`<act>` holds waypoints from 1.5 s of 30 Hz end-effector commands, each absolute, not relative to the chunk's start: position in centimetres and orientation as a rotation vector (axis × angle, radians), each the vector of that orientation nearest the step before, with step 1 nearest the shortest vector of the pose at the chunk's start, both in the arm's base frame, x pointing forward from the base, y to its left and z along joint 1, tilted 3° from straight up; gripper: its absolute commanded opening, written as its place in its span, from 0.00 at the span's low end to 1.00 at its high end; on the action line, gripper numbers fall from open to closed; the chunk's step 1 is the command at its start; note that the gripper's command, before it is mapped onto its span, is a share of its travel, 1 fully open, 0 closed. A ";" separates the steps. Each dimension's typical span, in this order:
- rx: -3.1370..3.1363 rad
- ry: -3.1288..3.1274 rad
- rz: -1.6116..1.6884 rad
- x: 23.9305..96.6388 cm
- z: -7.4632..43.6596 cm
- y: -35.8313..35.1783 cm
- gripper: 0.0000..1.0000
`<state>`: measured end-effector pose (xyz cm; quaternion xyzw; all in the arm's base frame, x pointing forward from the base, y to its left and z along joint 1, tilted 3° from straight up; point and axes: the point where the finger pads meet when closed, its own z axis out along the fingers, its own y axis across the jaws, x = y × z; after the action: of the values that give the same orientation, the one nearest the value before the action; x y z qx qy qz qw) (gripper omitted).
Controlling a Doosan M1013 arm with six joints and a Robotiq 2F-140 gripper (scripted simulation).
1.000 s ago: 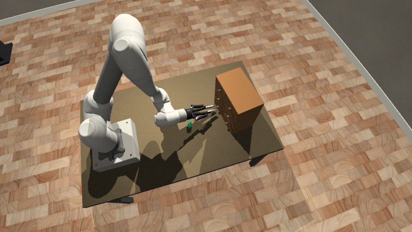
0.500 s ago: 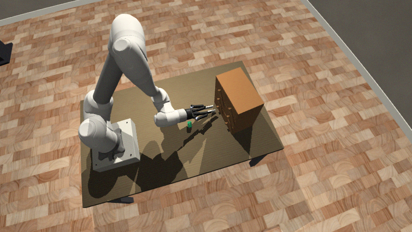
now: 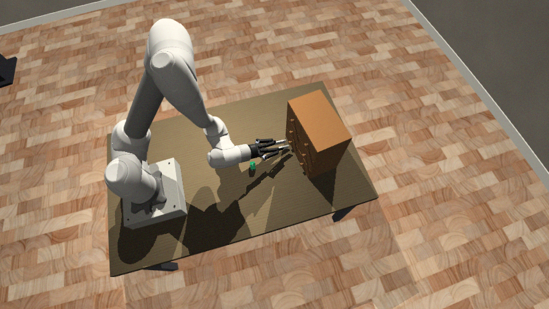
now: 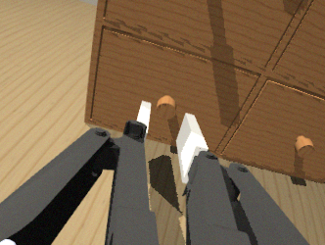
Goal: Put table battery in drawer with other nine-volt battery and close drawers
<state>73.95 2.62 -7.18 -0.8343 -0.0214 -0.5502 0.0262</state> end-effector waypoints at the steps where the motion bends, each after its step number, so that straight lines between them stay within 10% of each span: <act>1: -2.578 -0.066 -1.701 74.5 -7.2 2.7 0.20; 42: -2.578 -0.066 -1.701 76.4 -7.3 2.8 0.20; 45: -2.578 -0.066 -1.701 76.4 -7.3 2.8 0.08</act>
<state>76.37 2.78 -7.31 -0.8343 -0.0214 -0.5503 0.0261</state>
